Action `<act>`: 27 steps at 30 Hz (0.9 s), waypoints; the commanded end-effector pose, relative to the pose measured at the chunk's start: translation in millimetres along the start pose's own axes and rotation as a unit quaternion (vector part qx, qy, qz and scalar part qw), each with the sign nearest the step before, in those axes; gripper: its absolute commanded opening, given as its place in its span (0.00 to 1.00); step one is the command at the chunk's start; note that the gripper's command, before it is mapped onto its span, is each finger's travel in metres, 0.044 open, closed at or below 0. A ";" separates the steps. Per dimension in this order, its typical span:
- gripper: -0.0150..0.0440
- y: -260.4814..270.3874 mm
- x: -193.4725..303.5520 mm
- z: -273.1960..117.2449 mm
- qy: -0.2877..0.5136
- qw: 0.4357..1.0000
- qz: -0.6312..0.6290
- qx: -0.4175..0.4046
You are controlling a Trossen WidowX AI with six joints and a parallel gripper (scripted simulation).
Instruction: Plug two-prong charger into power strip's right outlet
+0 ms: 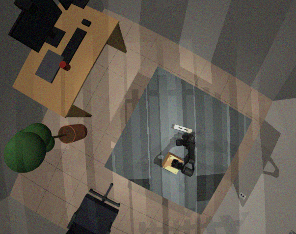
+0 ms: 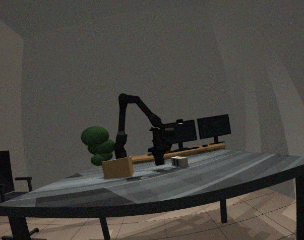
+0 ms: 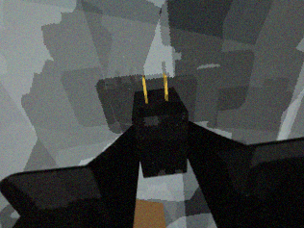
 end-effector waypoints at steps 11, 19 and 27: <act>0.25 2.4 -11.9 15.5 -0.003 0.996 0.086 -0.008; 0.25 0.0 -19.0 15.7 -0.003 0.996 0.093 -0.008; 0.25 -2.9 -28.1 16.1 -0.003 0.995 0.101 -0.008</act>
Point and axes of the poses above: the point midway between the two fingers, 35 mm back from their tips, its own z axis out along the fingers, its own y axis across the jaws, x = y × z, the point moved 5 cm from there along -z, back along the fingers, and after that the axes turned 1 degree about -z, right-handed, at the moved point
